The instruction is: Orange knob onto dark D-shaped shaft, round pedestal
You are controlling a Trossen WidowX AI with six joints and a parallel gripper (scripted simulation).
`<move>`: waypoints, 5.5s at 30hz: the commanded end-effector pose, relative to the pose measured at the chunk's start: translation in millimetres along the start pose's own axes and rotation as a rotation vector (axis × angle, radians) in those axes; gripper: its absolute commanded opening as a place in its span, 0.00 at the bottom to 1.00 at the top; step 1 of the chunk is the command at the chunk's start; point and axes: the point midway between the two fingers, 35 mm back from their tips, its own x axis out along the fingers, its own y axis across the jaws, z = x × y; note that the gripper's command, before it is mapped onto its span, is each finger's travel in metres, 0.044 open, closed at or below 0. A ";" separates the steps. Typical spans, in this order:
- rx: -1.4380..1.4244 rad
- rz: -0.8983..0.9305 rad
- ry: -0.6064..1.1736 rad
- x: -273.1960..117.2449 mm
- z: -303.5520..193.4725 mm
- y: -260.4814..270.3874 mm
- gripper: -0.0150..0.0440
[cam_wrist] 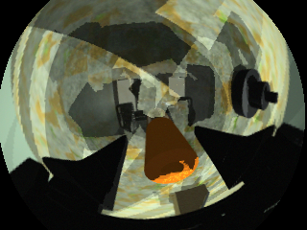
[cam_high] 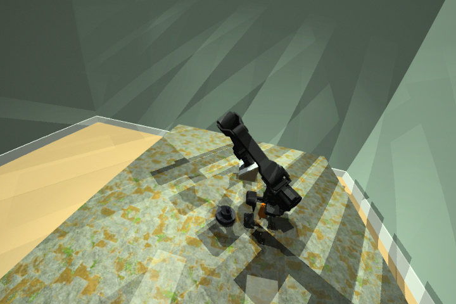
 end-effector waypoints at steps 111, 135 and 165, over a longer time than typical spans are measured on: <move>-0.008 -0.012 -0.001 -81.4 45.2 -164.1 0.25; 0.001 -0.012 -0.002 -63.8 47.2 -163.7 0.25; 0.001 -0.013 -0.002 -61.9 46.9 -165.0 0.25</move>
